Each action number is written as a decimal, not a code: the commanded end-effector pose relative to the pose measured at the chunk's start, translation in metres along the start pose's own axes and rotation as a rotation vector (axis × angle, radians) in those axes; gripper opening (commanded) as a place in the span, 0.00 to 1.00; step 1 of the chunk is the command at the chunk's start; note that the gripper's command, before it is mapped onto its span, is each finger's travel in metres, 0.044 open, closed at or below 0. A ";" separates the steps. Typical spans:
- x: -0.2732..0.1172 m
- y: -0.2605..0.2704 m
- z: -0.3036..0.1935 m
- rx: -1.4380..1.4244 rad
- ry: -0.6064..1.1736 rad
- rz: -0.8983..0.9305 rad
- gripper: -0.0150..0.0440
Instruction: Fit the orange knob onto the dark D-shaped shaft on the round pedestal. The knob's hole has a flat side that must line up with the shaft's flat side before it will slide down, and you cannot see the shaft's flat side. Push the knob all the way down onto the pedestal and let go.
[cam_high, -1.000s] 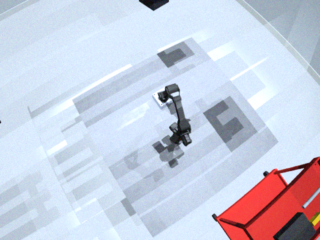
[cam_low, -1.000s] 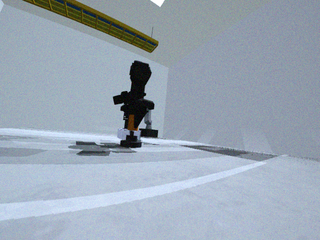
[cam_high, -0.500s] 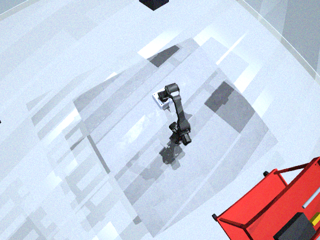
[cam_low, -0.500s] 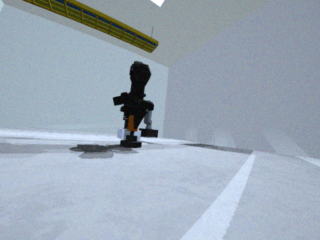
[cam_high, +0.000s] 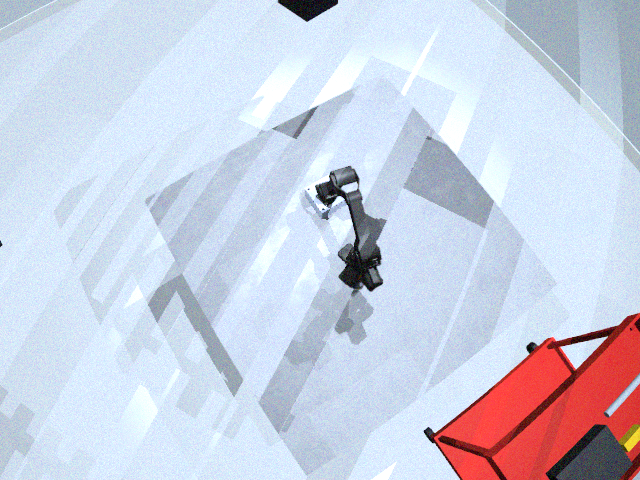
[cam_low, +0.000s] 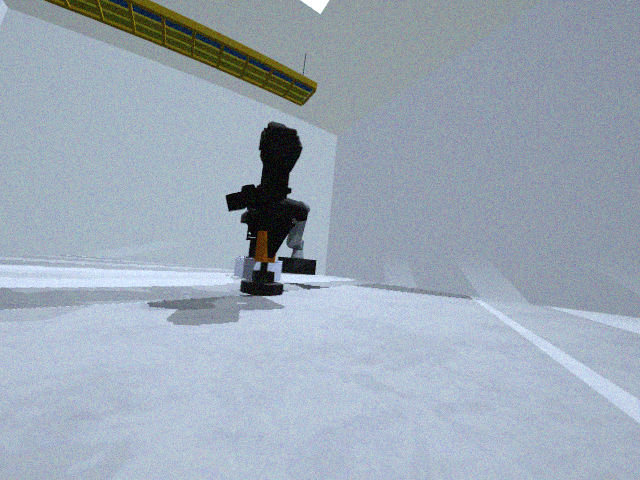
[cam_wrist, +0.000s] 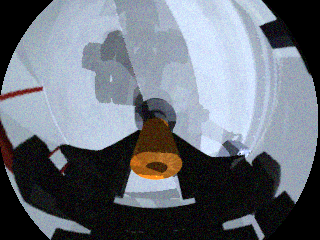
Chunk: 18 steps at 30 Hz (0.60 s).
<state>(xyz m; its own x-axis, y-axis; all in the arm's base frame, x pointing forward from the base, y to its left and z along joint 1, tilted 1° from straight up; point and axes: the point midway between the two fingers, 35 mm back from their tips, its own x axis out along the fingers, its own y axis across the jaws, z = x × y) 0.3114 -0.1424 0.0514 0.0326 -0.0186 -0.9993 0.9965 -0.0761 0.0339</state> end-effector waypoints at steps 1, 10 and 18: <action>-0.003 0.002 0.001 0.004 -0.002 0.006 0.25; -0.006 0.005 0.002 0.172 -0.002 0.007 0.25; -0.004 0.004 0.001 0.213 -0.001 0.007 0.25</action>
<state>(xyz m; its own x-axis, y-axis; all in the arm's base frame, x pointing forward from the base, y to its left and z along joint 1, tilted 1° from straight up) 0.3147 -0.1435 0.0554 0.0345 -0.0194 -0.9992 0.9629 -0.2671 0.0384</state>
